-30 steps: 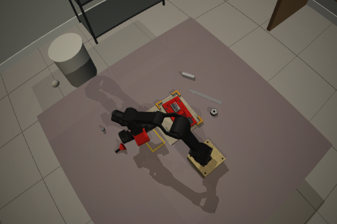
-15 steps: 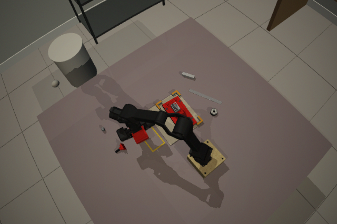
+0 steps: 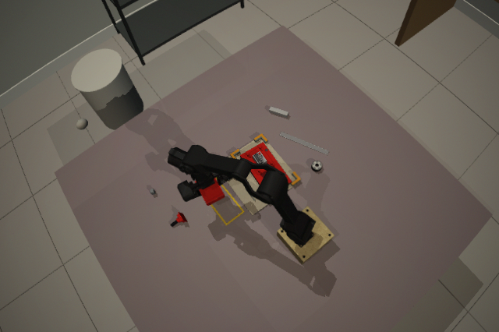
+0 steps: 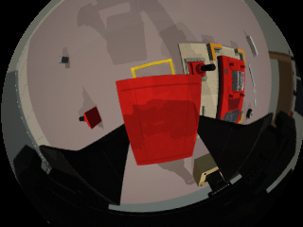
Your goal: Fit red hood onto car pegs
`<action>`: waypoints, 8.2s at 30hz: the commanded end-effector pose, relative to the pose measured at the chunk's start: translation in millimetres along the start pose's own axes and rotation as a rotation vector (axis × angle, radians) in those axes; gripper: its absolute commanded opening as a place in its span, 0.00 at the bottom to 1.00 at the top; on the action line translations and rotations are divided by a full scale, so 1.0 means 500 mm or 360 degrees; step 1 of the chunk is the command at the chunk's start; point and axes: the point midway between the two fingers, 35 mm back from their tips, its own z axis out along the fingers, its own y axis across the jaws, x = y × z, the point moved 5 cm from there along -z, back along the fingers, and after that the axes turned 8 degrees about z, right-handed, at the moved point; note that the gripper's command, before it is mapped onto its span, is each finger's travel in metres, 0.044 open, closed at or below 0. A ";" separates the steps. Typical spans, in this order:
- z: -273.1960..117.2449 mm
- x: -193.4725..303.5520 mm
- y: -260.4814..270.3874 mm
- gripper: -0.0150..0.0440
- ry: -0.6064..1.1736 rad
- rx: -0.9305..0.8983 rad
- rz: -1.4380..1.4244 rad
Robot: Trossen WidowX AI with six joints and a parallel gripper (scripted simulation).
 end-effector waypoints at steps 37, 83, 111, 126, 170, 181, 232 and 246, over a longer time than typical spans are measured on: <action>-0.006 -0.131 -0.265 0.25 -0.0015 0.0008 -0.0052; 0.089 -0.153 -0.431 0.25 -0.0021 0.0020 -0.0085; 0.090 -0.153 -0.431 0.25 -0.0021 0.0020 -0.0085; 0.105 -0.153 -0.431 0.25 -0.0021 0.0020 -0.0085; 0.103 -0.150 -0.433 0.25 -0.0020 0.0017 -0.0082; 0.113 -0.151 -0.433 0.25 -0.0020 0.0017 -0.0082; -0.001 -0.152 -0.433 1.00 -0.0017 0.0011 -0.0075; -0.016 -0.150 -0.433 1.00 -0.0017 0.0010 -0.0075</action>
